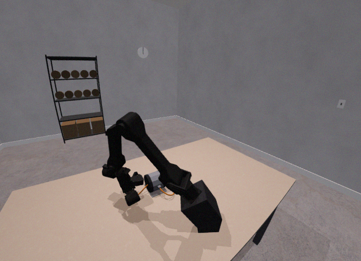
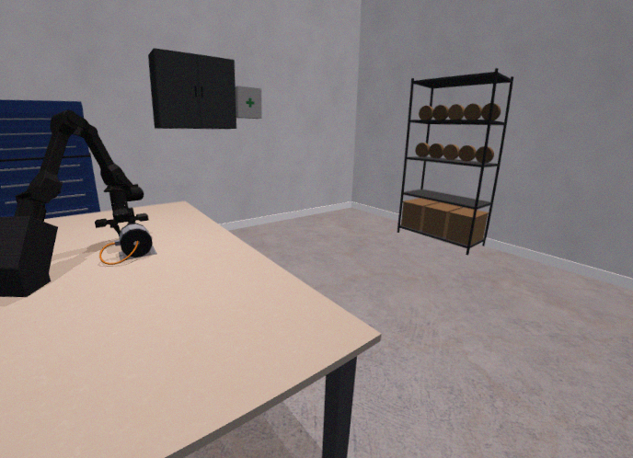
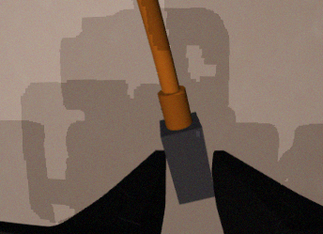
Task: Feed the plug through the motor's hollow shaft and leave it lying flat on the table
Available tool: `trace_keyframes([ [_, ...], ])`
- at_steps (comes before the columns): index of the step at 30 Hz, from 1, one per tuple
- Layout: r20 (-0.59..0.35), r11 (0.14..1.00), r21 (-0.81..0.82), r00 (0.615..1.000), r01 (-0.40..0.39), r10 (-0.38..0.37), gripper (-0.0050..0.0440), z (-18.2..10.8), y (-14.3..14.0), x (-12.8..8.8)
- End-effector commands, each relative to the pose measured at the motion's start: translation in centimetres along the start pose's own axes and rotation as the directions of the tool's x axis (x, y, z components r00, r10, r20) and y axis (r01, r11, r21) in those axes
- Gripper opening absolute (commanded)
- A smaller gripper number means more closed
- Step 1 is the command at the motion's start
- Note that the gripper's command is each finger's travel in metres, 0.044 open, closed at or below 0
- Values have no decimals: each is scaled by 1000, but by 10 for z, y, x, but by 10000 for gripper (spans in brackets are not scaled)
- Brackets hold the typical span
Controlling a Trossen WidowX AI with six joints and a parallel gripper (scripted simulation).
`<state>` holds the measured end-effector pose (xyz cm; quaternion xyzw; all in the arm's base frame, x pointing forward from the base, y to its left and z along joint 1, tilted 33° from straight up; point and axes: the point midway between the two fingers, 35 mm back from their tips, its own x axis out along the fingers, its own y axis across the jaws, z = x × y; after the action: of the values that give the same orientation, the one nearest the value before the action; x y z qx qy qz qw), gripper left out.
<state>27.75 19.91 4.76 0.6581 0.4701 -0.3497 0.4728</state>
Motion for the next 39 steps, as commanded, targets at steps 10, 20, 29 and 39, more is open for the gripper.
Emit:
trace_keyframes([
  [10,0,1000,-1,1000,0,0,0,-5,-5,-1],
  [20,-1,1000,-1,1000,0,0,0,-22,-27,-4],
  [29,-1,1000,-2,1000,-1,1,0,-24,-28,-4],
  [39,0,1000,-2,1000,-1,1,24,-24,-28,-4],
])
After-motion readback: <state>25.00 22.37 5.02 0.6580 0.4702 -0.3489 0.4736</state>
